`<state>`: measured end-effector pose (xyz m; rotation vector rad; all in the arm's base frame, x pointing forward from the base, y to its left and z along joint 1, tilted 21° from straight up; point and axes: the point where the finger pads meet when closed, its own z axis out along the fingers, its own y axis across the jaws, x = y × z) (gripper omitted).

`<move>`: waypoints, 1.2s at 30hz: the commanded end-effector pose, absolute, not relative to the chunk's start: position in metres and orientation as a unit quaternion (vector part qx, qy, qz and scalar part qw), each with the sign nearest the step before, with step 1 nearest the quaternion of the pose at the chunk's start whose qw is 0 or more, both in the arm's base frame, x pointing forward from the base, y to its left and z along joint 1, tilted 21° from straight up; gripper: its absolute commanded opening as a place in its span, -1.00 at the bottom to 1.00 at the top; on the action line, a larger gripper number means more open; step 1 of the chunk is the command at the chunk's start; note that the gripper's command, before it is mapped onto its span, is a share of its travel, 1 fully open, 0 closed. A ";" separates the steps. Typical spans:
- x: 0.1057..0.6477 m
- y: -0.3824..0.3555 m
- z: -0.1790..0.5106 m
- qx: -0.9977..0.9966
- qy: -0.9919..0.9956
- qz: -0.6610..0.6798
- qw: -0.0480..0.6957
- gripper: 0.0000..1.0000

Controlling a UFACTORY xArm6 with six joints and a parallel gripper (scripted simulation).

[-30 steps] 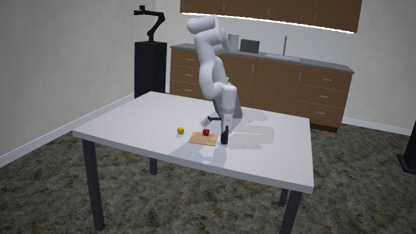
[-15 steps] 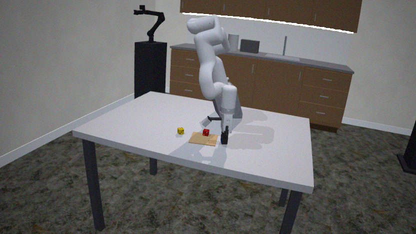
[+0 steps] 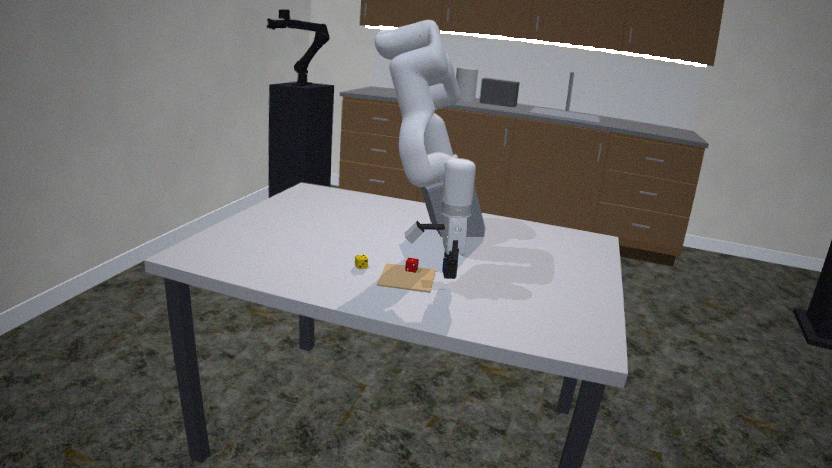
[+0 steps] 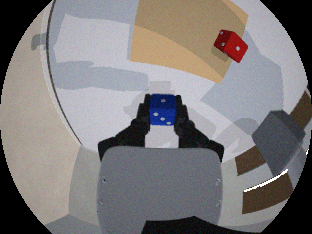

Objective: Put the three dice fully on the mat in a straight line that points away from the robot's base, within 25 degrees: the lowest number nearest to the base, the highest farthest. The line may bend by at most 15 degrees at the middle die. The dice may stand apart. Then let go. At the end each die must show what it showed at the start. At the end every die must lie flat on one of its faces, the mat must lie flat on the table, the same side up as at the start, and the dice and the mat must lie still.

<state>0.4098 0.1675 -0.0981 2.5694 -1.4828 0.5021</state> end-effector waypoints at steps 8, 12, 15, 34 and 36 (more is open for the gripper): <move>0.397 0.185 -0.038 0.852 -0.492 0.166 0.066 -0.47; 0.395 0.187 -0.031 0.852 -0.492 0.166 0.066 -0.47; 0.395 0.187 -0.031 0.852 -0.492 0.166 0.066 -0.47; 0.401 0.167 -0.023 0.907 -0.381 0.156 0.086 -0.47; 0.402 0.161 -0.021 0.921 -0.347 0.153 0.092 -0.47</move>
